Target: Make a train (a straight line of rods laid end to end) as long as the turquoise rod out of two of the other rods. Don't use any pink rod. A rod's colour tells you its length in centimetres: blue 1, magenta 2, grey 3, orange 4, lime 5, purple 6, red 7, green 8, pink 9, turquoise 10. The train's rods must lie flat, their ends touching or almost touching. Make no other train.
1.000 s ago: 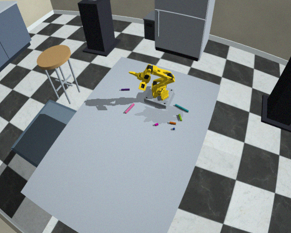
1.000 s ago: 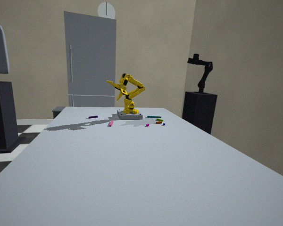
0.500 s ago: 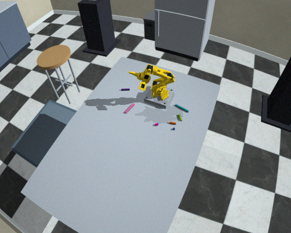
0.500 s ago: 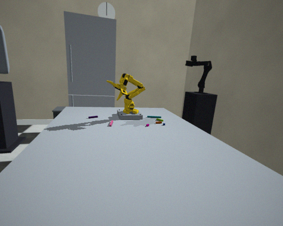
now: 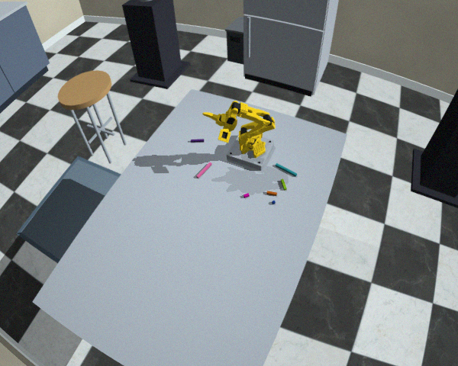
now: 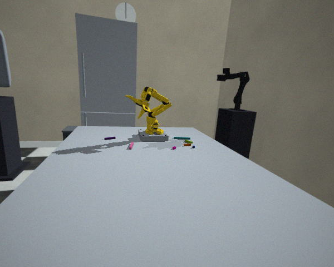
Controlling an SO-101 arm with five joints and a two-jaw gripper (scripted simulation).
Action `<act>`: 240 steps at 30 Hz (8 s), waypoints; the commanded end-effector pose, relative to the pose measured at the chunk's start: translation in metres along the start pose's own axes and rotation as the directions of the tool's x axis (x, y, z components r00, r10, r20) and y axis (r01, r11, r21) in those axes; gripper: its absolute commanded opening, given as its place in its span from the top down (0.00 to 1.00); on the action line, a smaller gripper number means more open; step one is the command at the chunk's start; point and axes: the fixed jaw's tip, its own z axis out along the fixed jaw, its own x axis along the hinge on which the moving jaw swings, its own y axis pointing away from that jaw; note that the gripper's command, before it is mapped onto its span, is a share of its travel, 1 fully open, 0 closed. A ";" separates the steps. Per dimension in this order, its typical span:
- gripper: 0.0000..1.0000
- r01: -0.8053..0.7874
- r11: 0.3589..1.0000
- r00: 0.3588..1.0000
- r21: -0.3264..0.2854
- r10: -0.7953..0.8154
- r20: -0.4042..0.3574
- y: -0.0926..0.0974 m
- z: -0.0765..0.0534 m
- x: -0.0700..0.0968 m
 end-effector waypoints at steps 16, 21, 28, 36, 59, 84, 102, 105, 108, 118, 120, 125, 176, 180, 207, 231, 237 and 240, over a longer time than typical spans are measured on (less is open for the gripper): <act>0.00 0.001 1.000 1.000 -0.011 -0.001 -0.002 0.001 0.002 0.001; 0.00 0.001 1.000 1.000 -0.011 -0.001 -0.002 0.001 0.002 0.001; 0.00 0.009 1.000 1.000 -0.013 -0.008 0.002 0.001 0.002 0.000; 0.03 0.055 0.998 0.998 -0.028 -0.054 0.028 -0.002 0.003 -0.009; 0.27 0.440 0.891 0.886 -0.113 -0.411 0.215 0.008 0.006 -0.091; 0.62 0.873 0.472 0.481 -0.122 -0.796 0.367 0.120 -0.002 -0.181; 0.78 0.976 0.198 0.216 -0.086 -0.900 0.379 0.204 -0.007 -0.181; 0.79 0.982 0.173 0.191 -0.082 -0.906 0.378 0.211 -0.007 -0.179; 0.80 0.985 0.155 0.174 -0.079 -0.910 0.377 0.217 -0.008 -0.177; 0.81 0.987 0.139 0.158 -0.076 -0.913 0.376 0.221 -0.008 -0.176; 0.81 0.987 0.139 0.157 -0.076 -0.913 0.376 0.221 -0.008 -0.176; 0.81 0.987 0.143 0.158 -0.068 -0.911 0.381 0.226 -0.010 -0.178; 0.81 0.987 0.143 0.158 -0.068 -0.911 0.381 0.243 0.033 -0.178; 0.81 0.987 0.143 0.158 -0.068 -0.911 0.381 0.244 0.035 -0.177; 0.81 0.987 0.135 0.159 -0.089 -0.917 0.367 0.242 0.041 -0.171; 0.90 0.987 0.135 0.159 -0.089 -0.917 0.367 0.242 0.041 -0.171; 0.95 0.987 0.135 0.159 -0.089 -0.917 0.367 0.242 0.041 -0.171; 0.97 0.987 0.135 0.159 -0.089 -0.917 0.367 0.242 0.041 -0.171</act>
